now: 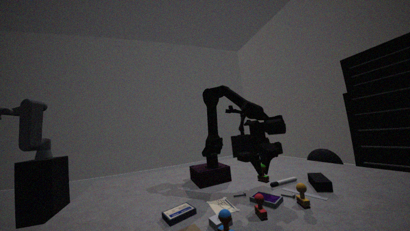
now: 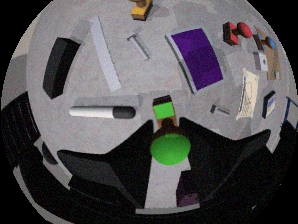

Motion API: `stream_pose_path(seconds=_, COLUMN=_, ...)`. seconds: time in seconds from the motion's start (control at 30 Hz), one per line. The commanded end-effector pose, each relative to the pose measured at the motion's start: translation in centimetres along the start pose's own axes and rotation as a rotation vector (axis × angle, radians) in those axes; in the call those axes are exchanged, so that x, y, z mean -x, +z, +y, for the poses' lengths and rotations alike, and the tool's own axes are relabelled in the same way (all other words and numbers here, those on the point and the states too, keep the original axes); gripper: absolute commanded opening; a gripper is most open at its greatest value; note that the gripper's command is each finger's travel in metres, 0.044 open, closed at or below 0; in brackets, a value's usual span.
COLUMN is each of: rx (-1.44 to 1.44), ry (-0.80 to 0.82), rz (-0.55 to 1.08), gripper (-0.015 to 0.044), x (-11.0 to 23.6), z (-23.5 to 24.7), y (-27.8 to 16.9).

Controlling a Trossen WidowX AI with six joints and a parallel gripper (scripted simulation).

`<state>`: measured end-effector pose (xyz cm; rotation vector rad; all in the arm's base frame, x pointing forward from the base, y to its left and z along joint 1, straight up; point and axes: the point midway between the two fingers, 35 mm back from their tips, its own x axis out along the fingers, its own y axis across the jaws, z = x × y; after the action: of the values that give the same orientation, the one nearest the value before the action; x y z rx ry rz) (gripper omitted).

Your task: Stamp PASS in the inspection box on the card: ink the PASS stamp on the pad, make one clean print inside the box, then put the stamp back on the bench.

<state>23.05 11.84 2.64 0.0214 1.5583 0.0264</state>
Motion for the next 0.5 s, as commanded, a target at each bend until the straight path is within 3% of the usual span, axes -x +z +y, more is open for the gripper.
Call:
stream_pose_path(seconds=0.0, rx=0.003, ry=0.007, rz=0.001, gripper=0.0, x=0.27, z=0.09, y=0.03)
stream_pose_path(seconds=0.47, rx=0.003, ry=0.009, rz=0.001, gripper=0.0, x=0.96, z=0.08, y=0.01)
